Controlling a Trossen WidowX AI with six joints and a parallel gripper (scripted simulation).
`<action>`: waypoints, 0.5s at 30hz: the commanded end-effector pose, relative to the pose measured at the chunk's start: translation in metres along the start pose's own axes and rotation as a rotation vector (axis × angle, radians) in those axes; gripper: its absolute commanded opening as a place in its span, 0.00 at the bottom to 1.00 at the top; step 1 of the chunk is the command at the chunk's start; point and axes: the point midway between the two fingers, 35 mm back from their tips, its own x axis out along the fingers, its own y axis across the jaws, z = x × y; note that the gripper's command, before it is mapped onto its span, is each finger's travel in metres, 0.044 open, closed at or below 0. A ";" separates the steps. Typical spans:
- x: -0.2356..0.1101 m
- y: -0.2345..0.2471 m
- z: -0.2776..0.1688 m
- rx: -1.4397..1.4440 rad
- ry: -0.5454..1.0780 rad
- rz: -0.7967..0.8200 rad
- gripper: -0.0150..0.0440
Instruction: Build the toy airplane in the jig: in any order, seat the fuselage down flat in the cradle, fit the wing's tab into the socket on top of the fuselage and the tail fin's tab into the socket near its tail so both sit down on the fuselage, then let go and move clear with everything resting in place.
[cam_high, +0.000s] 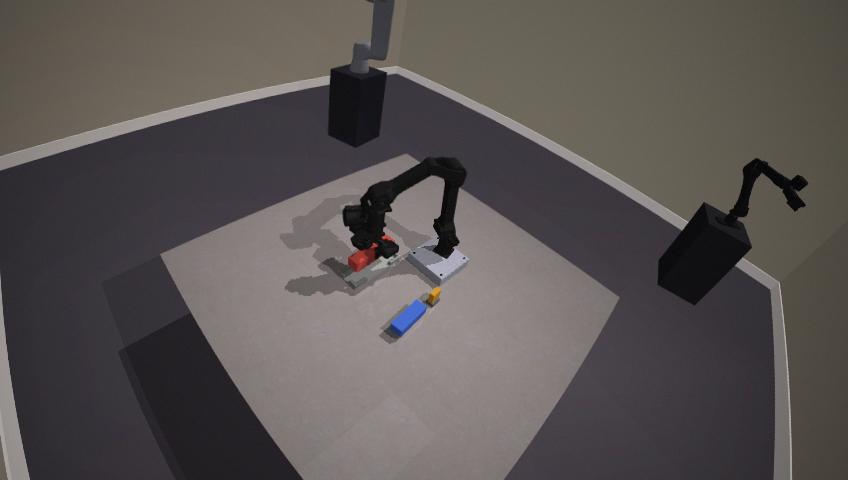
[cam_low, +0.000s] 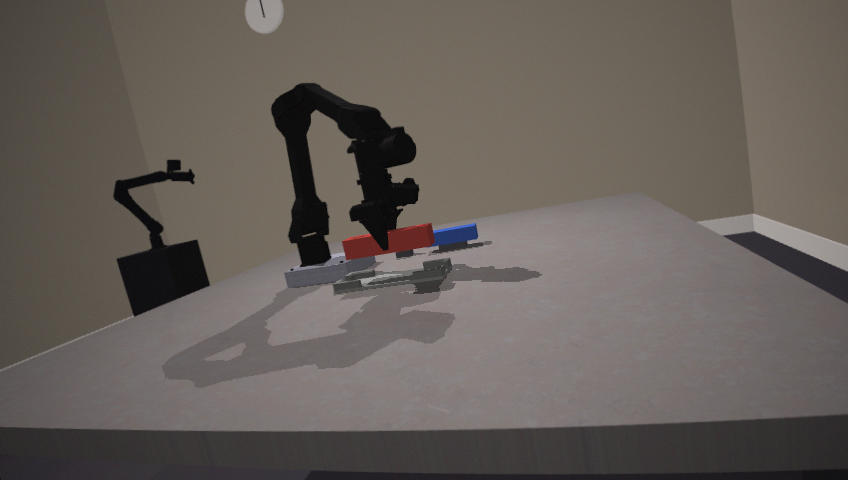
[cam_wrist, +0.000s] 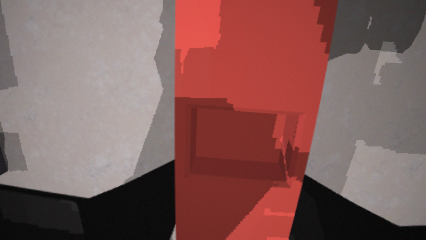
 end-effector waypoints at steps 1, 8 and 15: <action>0.004 -0.001 0.000 -0.005 -0.001 -0.002 0.58; 0.015 -0.001 0.001 -0.005 -0.001 -0.002 0.58; 0.027 -0.001 0.001 -0.005 -0.001 -0.002 0.58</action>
